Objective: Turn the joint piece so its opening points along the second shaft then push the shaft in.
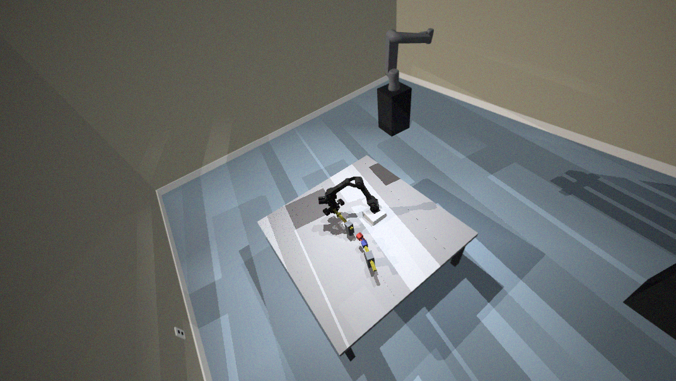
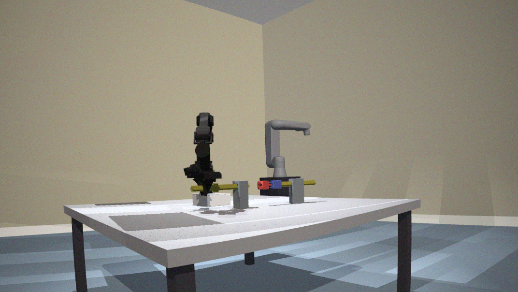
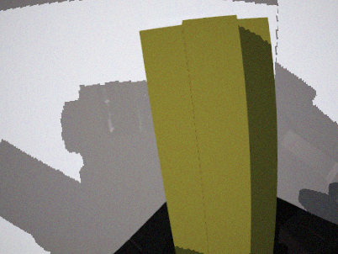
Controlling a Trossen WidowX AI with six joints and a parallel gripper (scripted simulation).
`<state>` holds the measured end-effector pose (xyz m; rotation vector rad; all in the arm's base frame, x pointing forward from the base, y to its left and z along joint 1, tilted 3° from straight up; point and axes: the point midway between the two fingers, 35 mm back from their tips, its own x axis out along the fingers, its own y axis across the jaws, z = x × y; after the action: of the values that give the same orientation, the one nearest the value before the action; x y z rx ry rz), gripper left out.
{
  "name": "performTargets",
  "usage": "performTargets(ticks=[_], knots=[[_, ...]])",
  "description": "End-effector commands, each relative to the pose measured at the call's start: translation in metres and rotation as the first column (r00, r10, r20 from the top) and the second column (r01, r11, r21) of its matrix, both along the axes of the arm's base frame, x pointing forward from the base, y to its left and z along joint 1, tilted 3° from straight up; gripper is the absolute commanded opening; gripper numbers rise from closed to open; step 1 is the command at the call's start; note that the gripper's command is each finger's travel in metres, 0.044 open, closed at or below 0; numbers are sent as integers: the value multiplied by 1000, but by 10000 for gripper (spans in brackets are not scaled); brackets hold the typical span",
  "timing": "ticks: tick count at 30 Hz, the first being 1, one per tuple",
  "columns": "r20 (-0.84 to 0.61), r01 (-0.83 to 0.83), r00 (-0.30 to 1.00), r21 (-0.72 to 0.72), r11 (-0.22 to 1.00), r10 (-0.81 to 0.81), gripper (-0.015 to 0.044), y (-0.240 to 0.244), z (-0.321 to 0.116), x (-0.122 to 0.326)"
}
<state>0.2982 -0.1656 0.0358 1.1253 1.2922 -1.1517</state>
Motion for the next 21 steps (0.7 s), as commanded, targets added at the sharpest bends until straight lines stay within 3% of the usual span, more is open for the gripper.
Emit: performTargets(ticks=[1,4,21], knots=[[-3,1,1000,-1,1000,-1,34,0,0,0],[-3,1,1000,-1,1000,-1,0,0,0,0],[18,1,1000,2,1000,-1,0,19,-2,-2]])
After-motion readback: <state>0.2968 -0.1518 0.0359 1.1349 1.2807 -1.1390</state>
